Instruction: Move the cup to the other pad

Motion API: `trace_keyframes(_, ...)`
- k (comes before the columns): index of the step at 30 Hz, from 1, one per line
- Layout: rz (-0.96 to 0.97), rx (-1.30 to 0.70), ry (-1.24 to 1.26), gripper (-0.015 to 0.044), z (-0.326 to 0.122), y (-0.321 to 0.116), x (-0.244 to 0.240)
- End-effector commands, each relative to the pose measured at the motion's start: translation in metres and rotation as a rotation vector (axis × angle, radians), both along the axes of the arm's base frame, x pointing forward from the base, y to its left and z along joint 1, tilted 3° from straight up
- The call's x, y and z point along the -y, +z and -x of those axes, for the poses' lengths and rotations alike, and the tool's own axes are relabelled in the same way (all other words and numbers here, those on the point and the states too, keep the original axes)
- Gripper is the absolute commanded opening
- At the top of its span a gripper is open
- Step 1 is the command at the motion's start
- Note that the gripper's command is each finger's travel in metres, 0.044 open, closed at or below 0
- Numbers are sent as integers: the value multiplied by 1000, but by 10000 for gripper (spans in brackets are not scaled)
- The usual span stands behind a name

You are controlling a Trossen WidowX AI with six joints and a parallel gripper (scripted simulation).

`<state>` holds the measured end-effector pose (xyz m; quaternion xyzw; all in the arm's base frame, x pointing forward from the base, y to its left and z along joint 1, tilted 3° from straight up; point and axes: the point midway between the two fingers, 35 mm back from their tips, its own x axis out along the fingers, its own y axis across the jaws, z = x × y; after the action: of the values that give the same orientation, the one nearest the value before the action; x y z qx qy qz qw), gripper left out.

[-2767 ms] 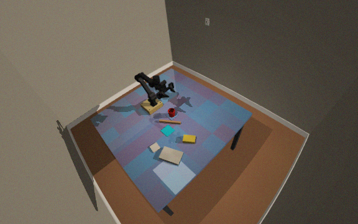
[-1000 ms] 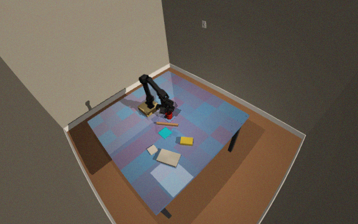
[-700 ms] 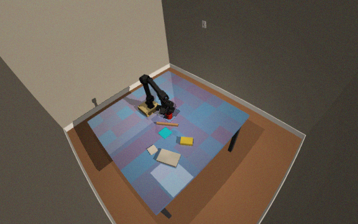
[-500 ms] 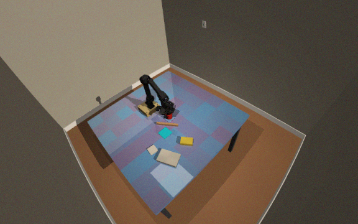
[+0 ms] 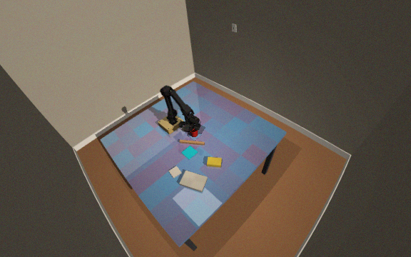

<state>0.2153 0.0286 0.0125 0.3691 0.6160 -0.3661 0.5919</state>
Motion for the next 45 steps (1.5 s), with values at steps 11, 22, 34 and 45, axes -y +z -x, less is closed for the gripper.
trace_keyframes(11, -3, -5, -2, 0, -2, 30, 1)
trace_keyframes(22, 0, -2, -6, 0, -5, 48, 3)
trace_keyframes(34, 0, -2, -6, 0, -5, 48, 3)
trace_keyframes(45, -1, -3, -5, 0, -12, 48, 15)
